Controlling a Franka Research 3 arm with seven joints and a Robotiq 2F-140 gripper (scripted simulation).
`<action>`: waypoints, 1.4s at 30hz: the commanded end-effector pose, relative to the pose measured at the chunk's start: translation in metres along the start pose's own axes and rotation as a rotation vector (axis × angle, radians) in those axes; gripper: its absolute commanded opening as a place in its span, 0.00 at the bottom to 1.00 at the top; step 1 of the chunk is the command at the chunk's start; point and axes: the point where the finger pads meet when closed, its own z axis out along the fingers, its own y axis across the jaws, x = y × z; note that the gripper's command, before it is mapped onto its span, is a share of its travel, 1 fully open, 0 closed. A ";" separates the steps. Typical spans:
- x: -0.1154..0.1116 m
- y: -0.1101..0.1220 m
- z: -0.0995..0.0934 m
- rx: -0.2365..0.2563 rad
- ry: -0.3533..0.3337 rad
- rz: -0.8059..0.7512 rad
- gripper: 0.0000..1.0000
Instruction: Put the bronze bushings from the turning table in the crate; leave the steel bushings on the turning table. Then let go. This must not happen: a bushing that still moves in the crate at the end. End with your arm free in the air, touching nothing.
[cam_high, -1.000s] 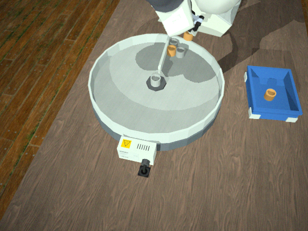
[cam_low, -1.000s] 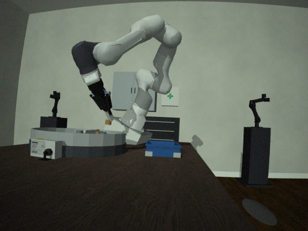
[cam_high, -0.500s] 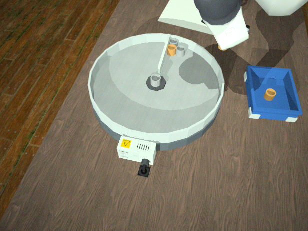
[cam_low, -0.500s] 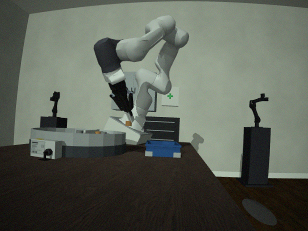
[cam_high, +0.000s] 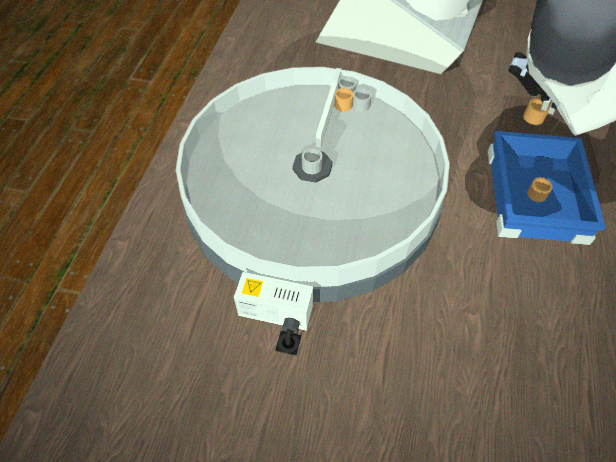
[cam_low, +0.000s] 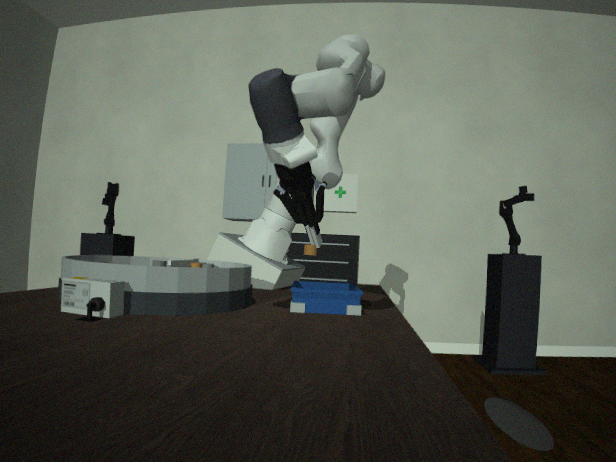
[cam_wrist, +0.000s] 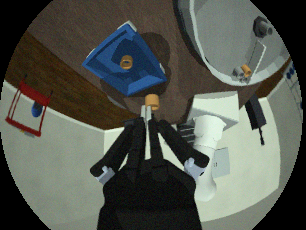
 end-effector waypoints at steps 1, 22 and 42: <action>-0.002 -0.026 0.003 0.004 0.003 0.115 0.00; -0.003 -0.040 0.005 0.004 0.003 0.115 0.00; -0.003 -0.040 0.005 0.004 0.003 0.115 0.00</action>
